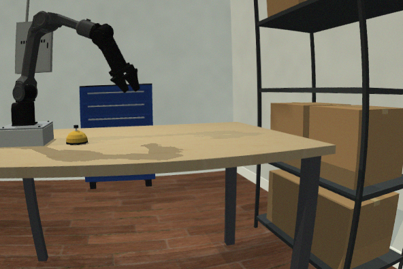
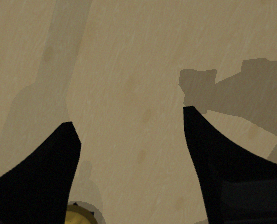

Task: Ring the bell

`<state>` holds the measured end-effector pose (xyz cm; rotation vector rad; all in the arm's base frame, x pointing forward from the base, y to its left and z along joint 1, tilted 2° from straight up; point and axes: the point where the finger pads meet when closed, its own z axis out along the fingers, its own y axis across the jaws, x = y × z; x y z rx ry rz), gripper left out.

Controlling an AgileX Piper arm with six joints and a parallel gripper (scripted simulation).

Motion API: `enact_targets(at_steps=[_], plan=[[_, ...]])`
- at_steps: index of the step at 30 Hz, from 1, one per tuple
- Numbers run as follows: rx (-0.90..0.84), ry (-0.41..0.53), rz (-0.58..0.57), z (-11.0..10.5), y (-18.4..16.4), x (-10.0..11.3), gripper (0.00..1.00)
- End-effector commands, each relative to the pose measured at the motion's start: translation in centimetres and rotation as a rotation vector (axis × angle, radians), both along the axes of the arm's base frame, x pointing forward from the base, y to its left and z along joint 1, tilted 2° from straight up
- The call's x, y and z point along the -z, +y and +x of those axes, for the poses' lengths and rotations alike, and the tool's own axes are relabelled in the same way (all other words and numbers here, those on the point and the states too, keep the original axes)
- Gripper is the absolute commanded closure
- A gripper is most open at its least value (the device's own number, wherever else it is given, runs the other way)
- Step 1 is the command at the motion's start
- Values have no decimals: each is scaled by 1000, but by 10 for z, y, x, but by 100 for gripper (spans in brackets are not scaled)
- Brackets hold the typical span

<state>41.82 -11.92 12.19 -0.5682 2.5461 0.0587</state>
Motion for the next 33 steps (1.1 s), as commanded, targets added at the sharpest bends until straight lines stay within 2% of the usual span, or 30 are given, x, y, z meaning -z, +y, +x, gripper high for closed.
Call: enact_targets(at_steps=[1,22,26,32,33], plan=[[0,-2,-1,0,0,-1,0],[19,16,9,-5,3,0,0],[96,77,44,-22,10,5,0],[338,246,111,-74,27,19,0],[338,246,111,-74,27,19,0]])
